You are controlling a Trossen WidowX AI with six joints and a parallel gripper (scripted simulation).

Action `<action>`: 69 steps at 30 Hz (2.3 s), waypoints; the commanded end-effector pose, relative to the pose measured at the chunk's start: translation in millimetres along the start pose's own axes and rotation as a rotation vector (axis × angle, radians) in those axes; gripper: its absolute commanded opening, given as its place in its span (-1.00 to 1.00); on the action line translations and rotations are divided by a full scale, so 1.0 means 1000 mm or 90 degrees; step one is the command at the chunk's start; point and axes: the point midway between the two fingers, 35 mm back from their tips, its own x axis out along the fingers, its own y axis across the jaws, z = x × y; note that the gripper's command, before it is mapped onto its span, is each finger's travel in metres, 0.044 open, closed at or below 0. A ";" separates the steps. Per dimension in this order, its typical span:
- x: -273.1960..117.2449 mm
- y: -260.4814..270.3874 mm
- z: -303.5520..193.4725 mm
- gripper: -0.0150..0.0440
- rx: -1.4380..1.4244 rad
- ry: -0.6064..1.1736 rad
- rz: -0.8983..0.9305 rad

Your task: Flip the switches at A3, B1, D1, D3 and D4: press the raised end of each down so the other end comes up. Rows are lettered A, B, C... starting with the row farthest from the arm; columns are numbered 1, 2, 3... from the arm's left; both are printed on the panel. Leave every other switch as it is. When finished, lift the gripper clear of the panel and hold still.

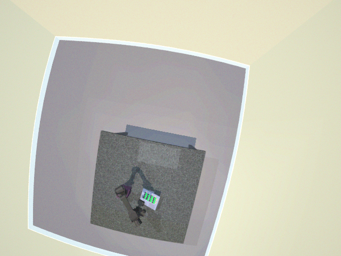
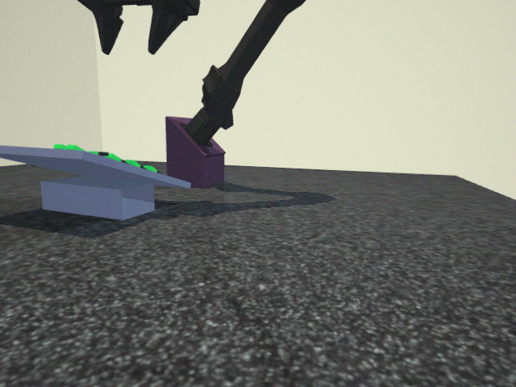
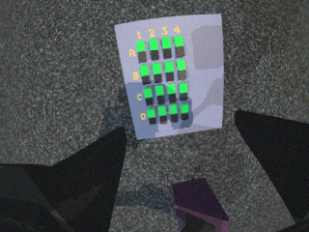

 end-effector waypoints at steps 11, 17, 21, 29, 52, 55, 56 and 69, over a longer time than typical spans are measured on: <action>0.098 -0.012 0.068 -0.11 0.007 -0.008 0.022; 0.121 -0.011 0.068 -0.49 0.003 0.003 0.023; 0.133 -0.010 0.069 -0.49 0.006 0.008 0.023; 0.144 -0.010 0.069 -0.49 0.006 0.008 0.024; 0.157 -0.009 0.069 -0.49 0.006 0.007 0.024; 0.157 -0.009 0.069 -0.49 0.006 0.007 0.024; 0.157 -0.009 0.069 -0.49 0.006 0.007 0.024; 0.158 -0.009 0.069 -0.49 0.006 0.007 0.024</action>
